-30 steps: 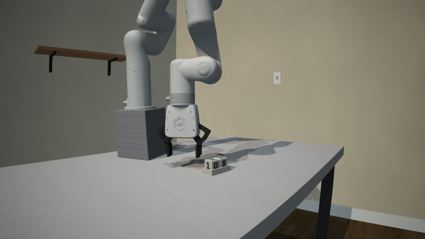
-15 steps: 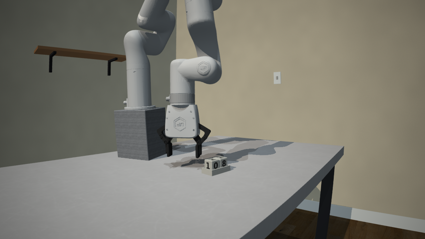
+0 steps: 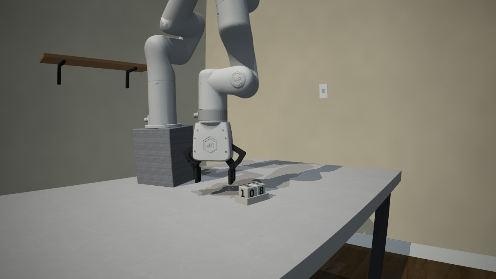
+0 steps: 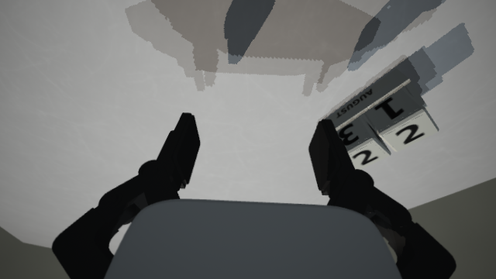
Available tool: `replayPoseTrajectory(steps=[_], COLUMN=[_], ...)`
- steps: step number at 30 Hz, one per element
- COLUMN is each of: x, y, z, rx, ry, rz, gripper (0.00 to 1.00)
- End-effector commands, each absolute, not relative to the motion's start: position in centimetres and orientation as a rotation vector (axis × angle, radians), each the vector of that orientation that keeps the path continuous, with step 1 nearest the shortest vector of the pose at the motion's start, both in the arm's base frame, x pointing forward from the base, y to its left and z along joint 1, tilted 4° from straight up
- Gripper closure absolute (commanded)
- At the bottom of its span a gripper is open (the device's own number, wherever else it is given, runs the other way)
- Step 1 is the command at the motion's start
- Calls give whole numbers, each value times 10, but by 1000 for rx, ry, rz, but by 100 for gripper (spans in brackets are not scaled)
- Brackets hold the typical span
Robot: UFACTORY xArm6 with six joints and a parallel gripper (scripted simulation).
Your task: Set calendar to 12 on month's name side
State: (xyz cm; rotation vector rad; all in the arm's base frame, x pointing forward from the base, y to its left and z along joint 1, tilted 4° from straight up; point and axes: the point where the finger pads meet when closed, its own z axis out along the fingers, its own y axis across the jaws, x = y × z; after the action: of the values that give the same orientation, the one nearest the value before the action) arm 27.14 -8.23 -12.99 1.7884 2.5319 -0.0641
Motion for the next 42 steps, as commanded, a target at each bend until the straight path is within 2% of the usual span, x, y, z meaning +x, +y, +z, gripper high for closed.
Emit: replayPoseTrajectory(steps=[1,18,42], x=[272,272,275], y=[-82,-82,-119], z=[-129,-113,-111], rx=[1787,1786,1786], ry=[2530,2529,2529], rz=[-63,-65,-65], gripper=[0,0,0])
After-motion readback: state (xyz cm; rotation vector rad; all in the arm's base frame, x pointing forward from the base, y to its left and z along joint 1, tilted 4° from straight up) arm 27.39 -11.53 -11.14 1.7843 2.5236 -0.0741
